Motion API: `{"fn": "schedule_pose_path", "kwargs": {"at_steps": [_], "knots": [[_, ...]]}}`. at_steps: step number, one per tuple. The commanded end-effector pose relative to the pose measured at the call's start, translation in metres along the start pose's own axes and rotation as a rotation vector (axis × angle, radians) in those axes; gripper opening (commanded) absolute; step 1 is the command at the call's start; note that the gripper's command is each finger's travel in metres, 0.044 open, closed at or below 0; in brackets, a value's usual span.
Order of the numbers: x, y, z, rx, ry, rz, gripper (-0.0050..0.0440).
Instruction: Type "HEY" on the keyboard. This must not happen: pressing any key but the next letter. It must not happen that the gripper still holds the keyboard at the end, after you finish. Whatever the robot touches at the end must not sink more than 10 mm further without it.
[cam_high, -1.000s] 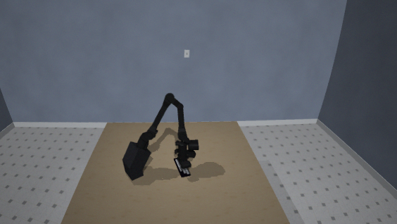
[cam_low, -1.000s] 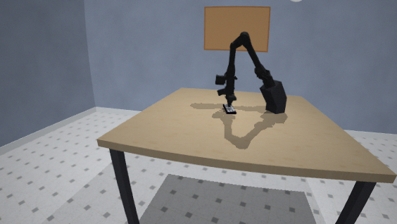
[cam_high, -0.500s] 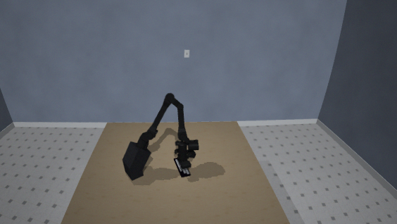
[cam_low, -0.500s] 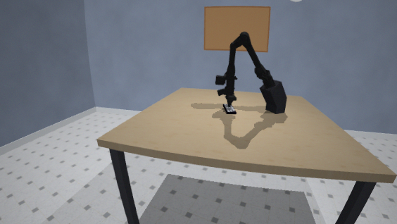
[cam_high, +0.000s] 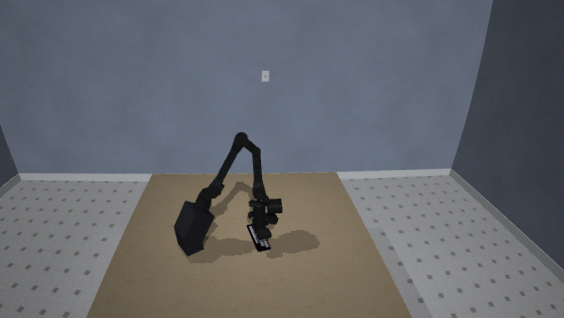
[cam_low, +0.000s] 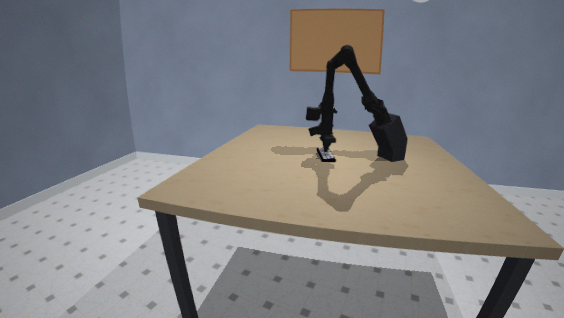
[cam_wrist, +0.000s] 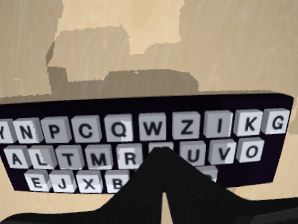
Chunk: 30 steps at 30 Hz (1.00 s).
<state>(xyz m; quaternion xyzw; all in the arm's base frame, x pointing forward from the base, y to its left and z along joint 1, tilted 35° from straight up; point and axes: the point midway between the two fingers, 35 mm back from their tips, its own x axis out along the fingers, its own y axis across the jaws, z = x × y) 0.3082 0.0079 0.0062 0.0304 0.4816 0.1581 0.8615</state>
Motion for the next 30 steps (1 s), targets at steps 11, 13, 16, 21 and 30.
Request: {"fn": "schedule_pose_path", "kwargs": {"at_steps": [11, 13, 16, 21, 30], "knots": [[-0.032, 0.000, -0.001, 0.005, 0.002, -0.001, 0.0000], [-0.033, 0.000, -0.001, 0.005, 0.002, -0.001, 0.0000], [-0.033, 0.000, -0.001, 0.005, 0.002, -0.001, 0.0000], [-0.030, 0.038, -0.006, 0.006, 0.014, -0.004, 0.0000], [-0.033, 0.083, -0.019, 0.005, 0.002, -0.001, 0.0000]]}}
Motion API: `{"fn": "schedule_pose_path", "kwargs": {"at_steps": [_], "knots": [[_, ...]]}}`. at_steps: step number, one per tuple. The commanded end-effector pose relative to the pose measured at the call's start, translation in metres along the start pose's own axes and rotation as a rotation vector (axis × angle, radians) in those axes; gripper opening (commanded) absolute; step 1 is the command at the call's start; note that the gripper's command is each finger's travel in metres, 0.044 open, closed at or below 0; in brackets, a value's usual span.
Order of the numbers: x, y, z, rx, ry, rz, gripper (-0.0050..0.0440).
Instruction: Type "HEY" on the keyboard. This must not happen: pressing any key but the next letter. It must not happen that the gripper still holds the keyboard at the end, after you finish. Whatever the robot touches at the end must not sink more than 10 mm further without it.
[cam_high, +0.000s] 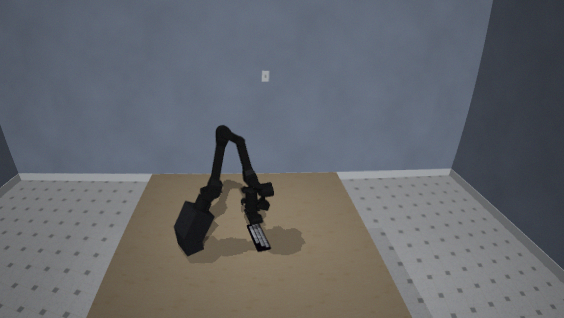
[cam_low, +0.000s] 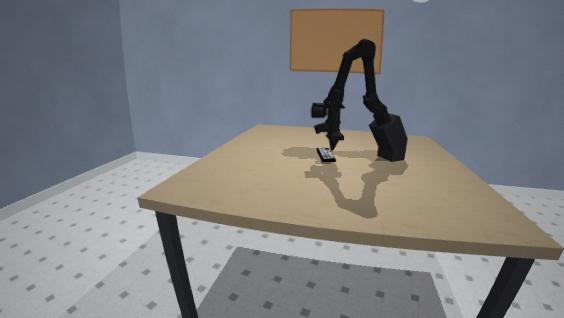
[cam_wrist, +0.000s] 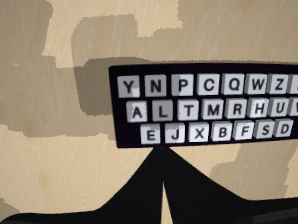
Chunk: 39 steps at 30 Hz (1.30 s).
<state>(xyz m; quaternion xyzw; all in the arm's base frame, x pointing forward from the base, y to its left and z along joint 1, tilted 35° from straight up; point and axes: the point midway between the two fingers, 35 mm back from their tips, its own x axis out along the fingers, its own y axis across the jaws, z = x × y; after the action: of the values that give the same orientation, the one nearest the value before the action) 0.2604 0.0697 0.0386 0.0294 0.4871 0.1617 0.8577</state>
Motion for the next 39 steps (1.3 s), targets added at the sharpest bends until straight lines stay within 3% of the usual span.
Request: {"fn": "schedule_pose_path", "kwargs": {"at_steps": [1, 6, 23, 39], "knots": [[-0.001, 0.006, -0.002, 0.008, -0.011, -0.007, 0.0000], [0.012, 0.006, -0.002, 0.008, -0.011, -0.007, 0.0000], [0.030, 0.006, -0.002, 0.008, -0.011, -0.007, 0.0000], [0.031, 0.006, -0.002, 0.008, -0.011, -0.007, 0.0000]]}}
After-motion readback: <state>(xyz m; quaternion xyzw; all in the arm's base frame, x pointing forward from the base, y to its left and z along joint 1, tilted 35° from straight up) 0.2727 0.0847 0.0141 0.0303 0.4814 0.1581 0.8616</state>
